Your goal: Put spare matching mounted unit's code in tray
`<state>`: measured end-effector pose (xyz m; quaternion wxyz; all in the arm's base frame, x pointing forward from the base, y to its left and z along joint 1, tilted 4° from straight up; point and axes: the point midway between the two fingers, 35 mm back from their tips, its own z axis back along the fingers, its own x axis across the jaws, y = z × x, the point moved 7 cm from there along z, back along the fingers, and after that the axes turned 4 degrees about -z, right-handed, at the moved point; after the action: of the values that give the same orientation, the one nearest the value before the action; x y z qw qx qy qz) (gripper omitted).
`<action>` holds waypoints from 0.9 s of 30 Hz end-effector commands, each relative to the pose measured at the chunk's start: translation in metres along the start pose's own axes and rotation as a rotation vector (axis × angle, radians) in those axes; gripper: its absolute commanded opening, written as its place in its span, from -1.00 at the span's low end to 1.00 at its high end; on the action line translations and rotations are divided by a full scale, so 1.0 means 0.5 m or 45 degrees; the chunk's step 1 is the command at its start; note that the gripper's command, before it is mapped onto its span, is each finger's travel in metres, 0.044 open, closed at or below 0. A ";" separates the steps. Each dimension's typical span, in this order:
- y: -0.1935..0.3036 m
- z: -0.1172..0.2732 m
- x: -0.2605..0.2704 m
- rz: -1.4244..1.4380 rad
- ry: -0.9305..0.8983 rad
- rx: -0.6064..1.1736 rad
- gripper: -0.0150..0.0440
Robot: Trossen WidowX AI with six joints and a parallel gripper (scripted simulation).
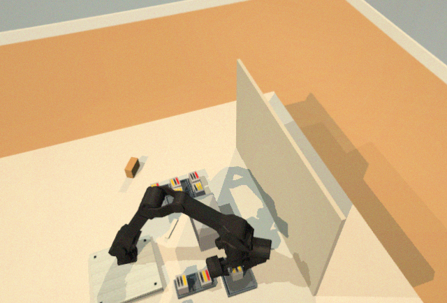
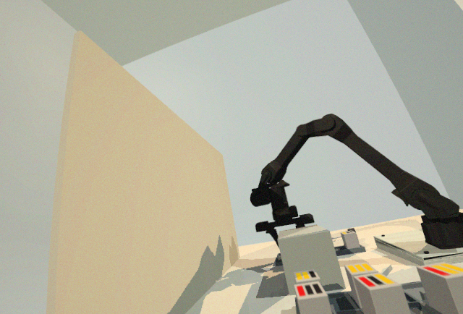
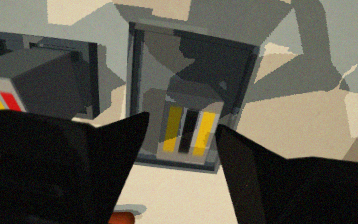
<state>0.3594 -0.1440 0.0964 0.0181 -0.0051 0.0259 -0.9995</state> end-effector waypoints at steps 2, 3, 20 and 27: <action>0.000 0.000 0.000 0.000 -0.001 -0.001 0.84; 0.000 0.000 0.000 0.000 -0.001 -0.001 0.93; 0.000 0.204 -0.003 -0.012 0.014 0.006 1.00; 0.000 0.204 -0.003 -0.012 0.014 0.006 1.00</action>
<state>0.3617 -0.1492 0.1993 0.0133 0.0007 0.0236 -0.9996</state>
